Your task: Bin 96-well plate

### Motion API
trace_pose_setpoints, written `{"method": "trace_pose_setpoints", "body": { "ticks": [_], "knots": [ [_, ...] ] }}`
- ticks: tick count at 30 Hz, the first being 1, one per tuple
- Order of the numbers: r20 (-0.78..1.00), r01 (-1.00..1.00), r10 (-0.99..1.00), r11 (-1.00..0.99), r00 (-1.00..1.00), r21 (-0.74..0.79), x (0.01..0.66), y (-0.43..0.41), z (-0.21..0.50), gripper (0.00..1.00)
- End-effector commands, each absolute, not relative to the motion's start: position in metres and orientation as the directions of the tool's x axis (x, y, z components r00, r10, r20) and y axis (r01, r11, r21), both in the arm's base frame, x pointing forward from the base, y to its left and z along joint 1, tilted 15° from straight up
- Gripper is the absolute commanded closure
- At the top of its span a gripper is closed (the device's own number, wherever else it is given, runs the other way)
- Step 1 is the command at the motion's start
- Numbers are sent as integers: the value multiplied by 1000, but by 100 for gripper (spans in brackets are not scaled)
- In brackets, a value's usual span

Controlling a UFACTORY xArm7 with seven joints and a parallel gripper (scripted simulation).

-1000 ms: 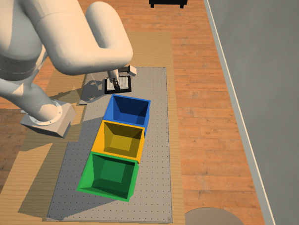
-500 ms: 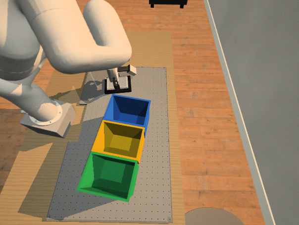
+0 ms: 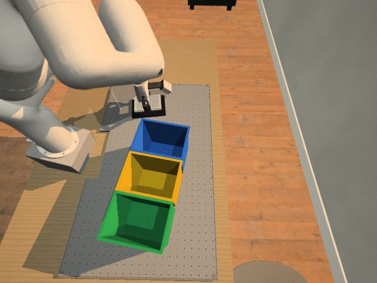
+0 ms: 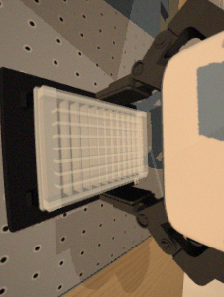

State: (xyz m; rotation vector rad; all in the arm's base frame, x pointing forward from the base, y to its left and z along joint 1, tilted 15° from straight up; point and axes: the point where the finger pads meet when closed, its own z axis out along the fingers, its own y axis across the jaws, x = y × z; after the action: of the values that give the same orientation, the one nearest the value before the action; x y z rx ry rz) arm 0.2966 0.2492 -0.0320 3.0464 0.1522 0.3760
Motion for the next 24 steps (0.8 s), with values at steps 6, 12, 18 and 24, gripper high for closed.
{"method": "trace_pose_setpoints", "body": {
  "ticks": [6, 12, 18, 24],
  "knots": [
    [241, 91, 107, -993, 965, 78, 295, 251, -25, 100],
    [241, 91, 107, -993, 965, 78, 295, 251, -25, 100],
    [241, 91, 107, -993, 965, 78, 294, 251, -21, 100],
    [241, 91, 107, -993, 965, 78, 292, 251, -12, 100]
  ]
}}
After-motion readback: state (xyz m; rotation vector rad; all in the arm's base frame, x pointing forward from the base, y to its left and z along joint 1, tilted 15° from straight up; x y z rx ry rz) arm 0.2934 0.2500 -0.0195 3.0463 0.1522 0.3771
